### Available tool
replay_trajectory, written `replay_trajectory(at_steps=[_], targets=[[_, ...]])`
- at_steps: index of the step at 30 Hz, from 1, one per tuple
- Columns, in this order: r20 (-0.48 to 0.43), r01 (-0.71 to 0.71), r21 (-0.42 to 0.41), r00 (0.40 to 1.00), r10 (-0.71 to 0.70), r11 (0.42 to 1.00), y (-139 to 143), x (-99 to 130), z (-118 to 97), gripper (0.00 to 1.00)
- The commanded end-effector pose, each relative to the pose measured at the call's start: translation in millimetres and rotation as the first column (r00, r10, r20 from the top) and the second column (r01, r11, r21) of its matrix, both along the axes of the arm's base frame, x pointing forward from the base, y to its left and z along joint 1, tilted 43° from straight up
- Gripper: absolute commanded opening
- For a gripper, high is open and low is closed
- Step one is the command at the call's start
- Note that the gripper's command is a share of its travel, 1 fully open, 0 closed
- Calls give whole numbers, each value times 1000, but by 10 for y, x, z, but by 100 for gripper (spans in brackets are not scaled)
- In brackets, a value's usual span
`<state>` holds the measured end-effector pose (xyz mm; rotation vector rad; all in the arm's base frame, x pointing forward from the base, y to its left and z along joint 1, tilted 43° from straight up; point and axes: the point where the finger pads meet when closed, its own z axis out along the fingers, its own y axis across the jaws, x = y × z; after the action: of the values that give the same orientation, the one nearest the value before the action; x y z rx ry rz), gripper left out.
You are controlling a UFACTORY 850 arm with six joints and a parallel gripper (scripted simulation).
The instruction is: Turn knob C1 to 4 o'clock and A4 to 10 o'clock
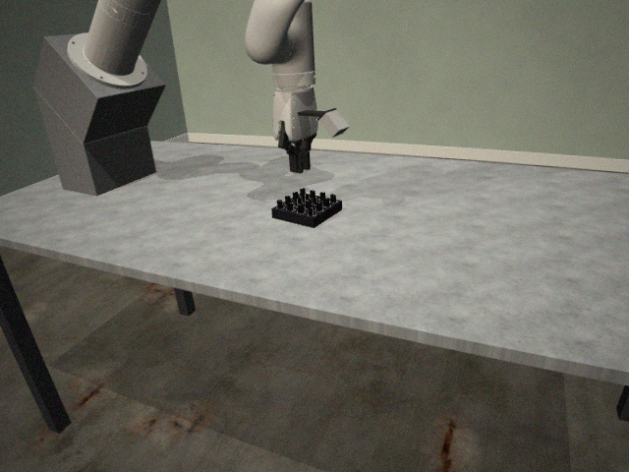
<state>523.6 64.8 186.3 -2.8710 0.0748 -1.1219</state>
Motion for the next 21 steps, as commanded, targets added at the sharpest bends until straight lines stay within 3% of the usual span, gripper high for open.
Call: replay_trajectory(at_steps=[1, 21], targets=[[1, 0, 0, 1000, 0, 1000, 3, 23, -20, 19], [0, 0, 0, 1000, 0, 1000, 20, 188, -183, 19]])
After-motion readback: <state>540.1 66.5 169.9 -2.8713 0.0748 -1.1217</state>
